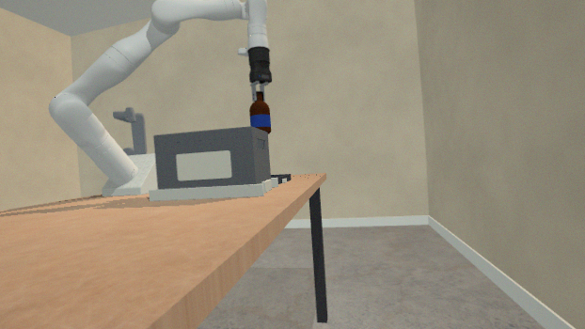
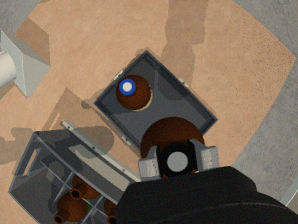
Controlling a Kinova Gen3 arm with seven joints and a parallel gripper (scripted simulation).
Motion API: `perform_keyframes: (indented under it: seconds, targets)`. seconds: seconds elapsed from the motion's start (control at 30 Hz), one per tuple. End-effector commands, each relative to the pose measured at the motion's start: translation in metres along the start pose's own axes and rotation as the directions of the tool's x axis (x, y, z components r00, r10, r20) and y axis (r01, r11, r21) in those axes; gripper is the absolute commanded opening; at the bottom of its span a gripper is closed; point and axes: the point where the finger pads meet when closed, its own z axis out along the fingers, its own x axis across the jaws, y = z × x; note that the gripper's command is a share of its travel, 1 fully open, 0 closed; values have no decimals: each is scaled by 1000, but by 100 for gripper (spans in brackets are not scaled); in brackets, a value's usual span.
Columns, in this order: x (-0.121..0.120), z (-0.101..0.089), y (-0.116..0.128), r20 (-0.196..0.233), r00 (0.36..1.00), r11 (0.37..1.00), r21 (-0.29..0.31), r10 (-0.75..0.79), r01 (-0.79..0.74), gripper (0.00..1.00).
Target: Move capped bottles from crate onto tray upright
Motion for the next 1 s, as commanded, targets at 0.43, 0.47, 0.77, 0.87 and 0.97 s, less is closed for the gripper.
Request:
perform_keyframes:
  seconds: [0.43, 0.47, 0.77, 0.87, 0.97]
  targets:
    - [11, 1, -13, 5, 1000, 1000, 10, 3, -3, 0]
    - [11, 1, -13, 5, 1000, 1000, 10, 3, -3, 0]
    - [11, 0, -12, 2, 1000, 1000, 5, 2, -2, 0]
    - [12, 0, -13, 3, 1000, 1000, 8, 3, -3, 0]
    - [12, 1, -15, 4, 1000, 1000, 10, 3, -3, 0]
